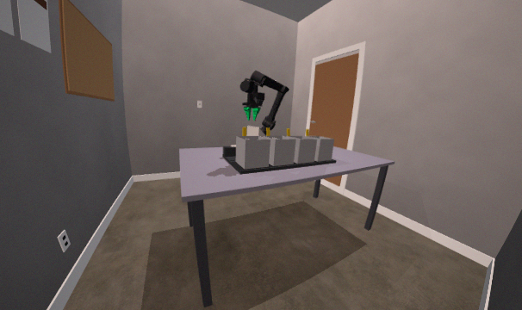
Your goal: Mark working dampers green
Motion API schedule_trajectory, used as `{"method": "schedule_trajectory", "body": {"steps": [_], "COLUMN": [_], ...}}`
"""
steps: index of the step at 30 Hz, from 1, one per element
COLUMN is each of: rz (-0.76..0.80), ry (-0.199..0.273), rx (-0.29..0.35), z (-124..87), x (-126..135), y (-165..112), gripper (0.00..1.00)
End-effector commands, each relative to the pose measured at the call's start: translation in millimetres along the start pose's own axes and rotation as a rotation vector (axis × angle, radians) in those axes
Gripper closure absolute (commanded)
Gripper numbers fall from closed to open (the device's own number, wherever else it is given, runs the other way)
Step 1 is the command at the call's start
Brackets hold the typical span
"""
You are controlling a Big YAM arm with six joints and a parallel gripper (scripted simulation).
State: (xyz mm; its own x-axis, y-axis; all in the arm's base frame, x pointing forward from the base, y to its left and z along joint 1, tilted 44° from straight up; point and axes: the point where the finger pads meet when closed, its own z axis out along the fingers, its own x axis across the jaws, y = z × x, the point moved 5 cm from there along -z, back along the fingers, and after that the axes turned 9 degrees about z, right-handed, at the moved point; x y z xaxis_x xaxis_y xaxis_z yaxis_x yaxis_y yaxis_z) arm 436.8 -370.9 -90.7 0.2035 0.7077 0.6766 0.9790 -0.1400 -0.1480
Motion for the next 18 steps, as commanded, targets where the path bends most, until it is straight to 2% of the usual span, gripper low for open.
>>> {"method": "schedule_trajectory", "body": {"steps": [1, 3, 5, 10, 12, 18], "rz": [0.015, 0.015, 0.015, 0.037, 0.038, 0.034], "ry": [-0.01, -0.015, -0.018, -0.014, -0.005, -0.008], "rx": [0.008, 0.007, 0.008, -0.012, 0.009, 0.006], "z": [-3, -5, -6, -16, -6, -5], "x": [2, 6, 8, -5, -1, -1], "y": [26, 43, 49, 40, 39, 40], "gripper": [0.64, 0.64, 0.64, 0.64, 0.64, 0.64]}}
